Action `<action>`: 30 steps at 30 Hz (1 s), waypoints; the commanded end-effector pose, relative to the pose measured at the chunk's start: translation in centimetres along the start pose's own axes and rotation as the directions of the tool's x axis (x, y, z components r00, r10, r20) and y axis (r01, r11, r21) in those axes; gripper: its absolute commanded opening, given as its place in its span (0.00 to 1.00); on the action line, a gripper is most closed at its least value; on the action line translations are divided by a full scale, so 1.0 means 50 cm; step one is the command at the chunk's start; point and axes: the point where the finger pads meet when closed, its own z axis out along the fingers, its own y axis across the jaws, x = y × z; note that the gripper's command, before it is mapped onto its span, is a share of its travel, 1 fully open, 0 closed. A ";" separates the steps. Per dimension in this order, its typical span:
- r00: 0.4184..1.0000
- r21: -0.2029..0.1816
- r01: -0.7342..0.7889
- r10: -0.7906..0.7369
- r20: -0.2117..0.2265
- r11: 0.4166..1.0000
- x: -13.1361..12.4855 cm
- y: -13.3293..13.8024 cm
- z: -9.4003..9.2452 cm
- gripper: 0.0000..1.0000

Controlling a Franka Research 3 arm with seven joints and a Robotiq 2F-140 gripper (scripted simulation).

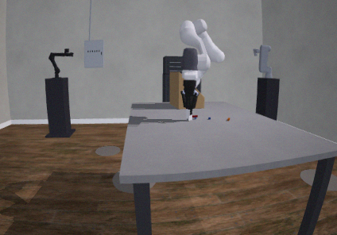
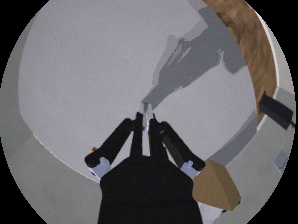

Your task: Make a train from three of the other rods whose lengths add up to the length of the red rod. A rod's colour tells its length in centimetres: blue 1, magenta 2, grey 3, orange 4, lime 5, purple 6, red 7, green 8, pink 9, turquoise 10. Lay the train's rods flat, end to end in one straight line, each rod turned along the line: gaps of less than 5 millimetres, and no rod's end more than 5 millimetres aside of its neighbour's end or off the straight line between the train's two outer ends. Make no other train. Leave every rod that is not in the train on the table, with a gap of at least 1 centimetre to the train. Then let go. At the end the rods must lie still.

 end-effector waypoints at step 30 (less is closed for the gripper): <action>1.000 0.002 -0.006 0.006 -0.002 1.000 0.002 -0.001 -0.014 0.15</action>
